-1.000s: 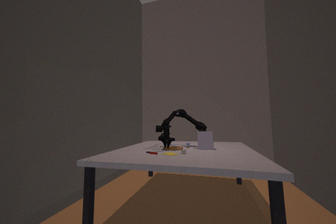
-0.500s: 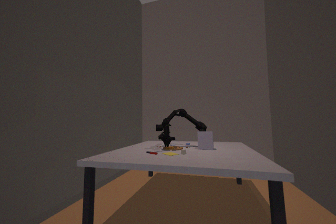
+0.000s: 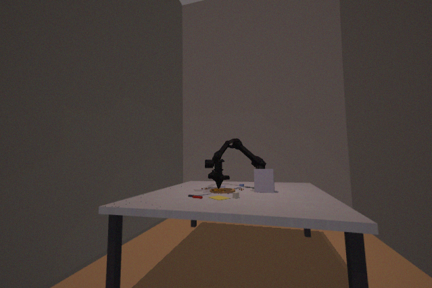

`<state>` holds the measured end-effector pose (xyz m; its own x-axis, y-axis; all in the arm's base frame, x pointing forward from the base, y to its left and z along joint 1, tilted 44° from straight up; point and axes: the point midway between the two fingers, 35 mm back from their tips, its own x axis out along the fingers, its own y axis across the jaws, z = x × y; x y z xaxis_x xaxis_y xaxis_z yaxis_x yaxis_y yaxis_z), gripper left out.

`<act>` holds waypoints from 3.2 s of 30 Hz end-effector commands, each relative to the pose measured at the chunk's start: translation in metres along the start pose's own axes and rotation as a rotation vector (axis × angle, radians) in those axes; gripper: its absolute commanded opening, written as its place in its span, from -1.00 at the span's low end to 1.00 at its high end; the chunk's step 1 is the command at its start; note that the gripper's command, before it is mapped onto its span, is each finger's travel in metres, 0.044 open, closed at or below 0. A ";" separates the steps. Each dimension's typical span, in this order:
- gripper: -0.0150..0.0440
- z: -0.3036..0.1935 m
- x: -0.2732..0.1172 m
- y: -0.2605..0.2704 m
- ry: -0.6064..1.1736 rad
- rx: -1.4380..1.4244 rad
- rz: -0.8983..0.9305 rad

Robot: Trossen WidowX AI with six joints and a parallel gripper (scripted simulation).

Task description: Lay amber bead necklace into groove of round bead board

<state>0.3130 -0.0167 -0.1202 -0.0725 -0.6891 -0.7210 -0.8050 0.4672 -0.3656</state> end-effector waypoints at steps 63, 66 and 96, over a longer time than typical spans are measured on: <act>1.00 -0.024 0.002 0.014 0.003 0.002 0.005; 1.00 -0.024 0.002 0.014 0.003 0.002 0.005; 0.80 0.023 -0.019 0.005 -0.008 -0.372 -0.001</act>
<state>0.3232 0.0103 -0.1230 -0.0699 -0.6844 -0.7258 -0.9641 0.2333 -0.1271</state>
